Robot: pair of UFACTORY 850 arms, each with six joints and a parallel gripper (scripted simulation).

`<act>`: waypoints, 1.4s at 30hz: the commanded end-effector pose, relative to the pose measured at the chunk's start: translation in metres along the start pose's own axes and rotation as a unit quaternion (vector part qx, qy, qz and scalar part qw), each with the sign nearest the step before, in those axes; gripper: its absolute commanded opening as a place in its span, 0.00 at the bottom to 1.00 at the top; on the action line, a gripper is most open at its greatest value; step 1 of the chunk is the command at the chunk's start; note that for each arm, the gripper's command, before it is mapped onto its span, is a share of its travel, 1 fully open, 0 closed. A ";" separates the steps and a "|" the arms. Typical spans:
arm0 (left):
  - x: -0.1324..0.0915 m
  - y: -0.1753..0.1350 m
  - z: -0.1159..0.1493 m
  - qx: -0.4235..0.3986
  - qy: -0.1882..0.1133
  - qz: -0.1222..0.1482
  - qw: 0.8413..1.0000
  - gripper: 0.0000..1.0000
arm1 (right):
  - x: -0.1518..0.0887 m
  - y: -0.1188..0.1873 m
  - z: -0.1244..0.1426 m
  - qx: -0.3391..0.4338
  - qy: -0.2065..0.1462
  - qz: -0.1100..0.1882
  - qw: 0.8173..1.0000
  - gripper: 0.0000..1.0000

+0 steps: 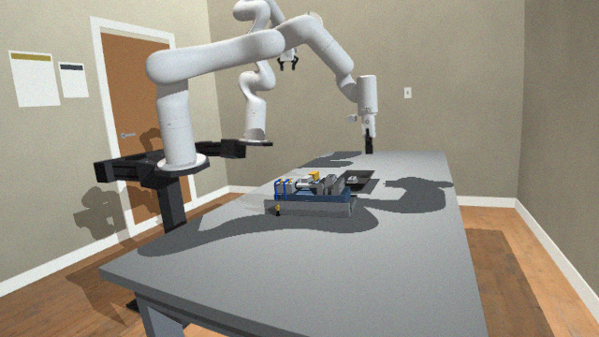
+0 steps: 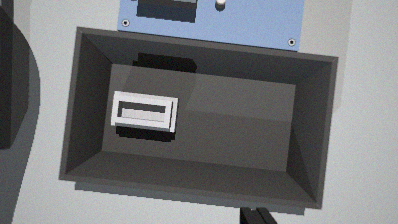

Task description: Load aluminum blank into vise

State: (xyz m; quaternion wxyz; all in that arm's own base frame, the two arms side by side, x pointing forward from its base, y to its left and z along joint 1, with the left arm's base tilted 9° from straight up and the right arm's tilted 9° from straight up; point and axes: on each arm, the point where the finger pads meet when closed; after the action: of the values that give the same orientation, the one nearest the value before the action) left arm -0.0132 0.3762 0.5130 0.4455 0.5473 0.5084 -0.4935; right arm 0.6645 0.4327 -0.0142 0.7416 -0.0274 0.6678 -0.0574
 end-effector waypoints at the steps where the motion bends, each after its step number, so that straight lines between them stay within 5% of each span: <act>1: -0.001 0.000 0.000 0.000 0.001 0.000 1.000 1.00 | 0.006 0.001 0.001 0.000 -0.001 0.001 1.000 0.00; 42: -0.001 0.000 0.000 0.000 0.001 0.000 1.000 1.00 | 0.019 0.001 0.001 0.000 -0.001 0.001 1.000 0.00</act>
State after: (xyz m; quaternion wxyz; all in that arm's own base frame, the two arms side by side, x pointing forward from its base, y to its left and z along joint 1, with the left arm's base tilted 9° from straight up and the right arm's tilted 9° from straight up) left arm -0.0132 0.3762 0.5130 0.4455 0.5473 0.5084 -0.4935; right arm 0.6671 0.4306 -0.0343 0.7416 -0.0273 0.6678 -0.0574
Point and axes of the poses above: on each arm, the point where the finger pads meet when closed, its own x axis out along the fingers, its own y axis across the jaws, z = x × y, and after that the axes turned 7 degrees about x, right-handed
